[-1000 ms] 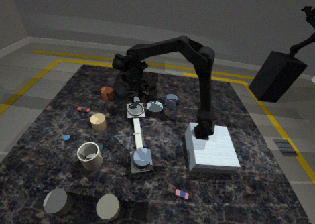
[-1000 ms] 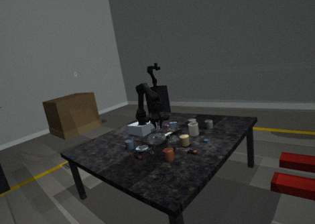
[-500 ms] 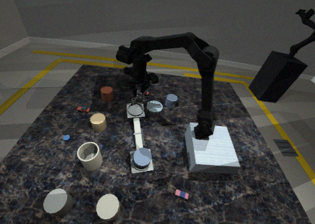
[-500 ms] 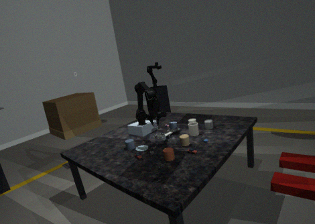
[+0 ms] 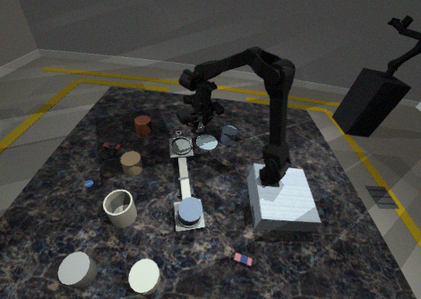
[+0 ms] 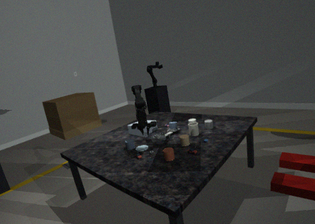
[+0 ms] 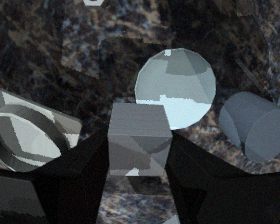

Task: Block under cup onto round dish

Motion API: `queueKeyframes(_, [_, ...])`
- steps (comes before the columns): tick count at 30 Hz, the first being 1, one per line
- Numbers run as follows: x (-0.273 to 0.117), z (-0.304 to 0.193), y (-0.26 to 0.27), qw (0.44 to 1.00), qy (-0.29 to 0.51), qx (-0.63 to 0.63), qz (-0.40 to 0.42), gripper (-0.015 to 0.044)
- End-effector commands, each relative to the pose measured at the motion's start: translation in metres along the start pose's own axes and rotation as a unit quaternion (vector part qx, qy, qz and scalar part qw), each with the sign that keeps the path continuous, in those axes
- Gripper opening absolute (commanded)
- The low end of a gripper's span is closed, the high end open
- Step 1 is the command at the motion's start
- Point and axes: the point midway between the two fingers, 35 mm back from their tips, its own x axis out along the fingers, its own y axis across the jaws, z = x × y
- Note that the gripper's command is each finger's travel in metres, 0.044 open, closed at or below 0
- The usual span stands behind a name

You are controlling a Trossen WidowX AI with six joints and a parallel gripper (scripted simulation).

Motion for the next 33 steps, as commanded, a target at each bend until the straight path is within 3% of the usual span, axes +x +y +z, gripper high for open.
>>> queueKeyframes(1, [0.016,0.002,-0.027,1.0,-0.001,0.0,-0.003,0.0])
queueKeyframes(6, [0.032,0.001,-0.051,1.0,0.0,0.0,-0.004,0.0])
queueKeyframes(12, [0.039,0.001,-0.052,1.0,0.0,0.0,-0.004,0.0])
queueKeyframes(19, [0.073,0.001,-0.053,1.0,0.0,0.0,-0.004,0.0])
queueKeyframes(33, [0.087,0.001,-0.053,1.0,0.0,0.0,-0.004,0.0])
